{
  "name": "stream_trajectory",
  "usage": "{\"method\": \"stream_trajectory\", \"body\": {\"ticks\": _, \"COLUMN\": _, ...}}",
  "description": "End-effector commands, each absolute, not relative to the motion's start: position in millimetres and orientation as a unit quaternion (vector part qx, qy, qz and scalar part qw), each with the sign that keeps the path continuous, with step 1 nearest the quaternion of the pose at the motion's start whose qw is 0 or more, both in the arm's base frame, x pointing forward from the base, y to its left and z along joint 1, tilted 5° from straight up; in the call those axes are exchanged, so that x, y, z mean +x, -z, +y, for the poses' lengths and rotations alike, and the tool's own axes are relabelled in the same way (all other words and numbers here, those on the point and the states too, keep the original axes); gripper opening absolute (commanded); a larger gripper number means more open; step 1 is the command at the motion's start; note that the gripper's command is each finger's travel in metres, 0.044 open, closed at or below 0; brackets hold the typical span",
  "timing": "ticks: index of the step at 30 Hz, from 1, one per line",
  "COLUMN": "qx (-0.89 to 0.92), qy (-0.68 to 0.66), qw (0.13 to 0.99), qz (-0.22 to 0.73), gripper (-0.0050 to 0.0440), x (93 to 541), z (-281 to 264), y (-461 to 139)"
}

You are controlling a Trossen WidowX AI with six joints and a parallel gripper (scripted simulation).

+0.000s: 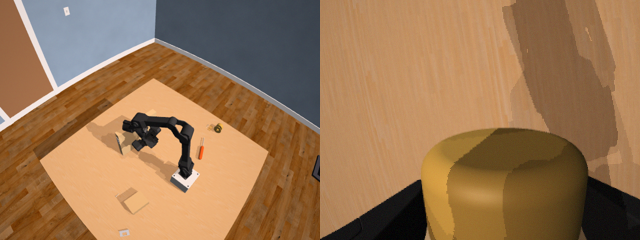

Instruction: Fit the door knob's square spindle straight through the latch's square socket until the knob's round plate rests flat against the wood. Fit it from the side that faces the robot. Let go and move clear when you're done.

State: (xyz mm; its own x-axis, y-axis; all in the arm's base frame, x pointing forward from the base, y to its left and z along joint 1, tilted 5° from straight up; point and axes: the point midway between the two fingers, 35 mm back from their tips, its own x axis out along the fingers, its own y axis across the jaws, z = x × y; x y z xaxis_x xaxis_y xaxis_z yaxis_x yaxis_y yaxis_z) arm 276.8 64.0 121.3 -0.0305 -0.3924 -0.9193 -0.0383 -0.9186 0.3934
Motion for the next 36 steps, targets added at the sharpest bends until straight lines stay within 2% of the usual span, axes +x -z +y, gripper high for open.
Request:
{"method": "stream_trajectory", "body": {"ticks": 1, "qx": 0.690, "qy": 0.694, "qw": 0.129, "qz": -0.157, "gripper": 0.0000, "x": 279.3, "z": 64.9, "y": -122.5}}
{"method": "stream_trajectory", "body": {"ticks": 36, "qx": 0.690, "qy": 0.695, "qw": 0.129, "qz": -0.157, "gripper": 0.0000, "x": 280.8, "z": 64.8, "y": -122.6}}
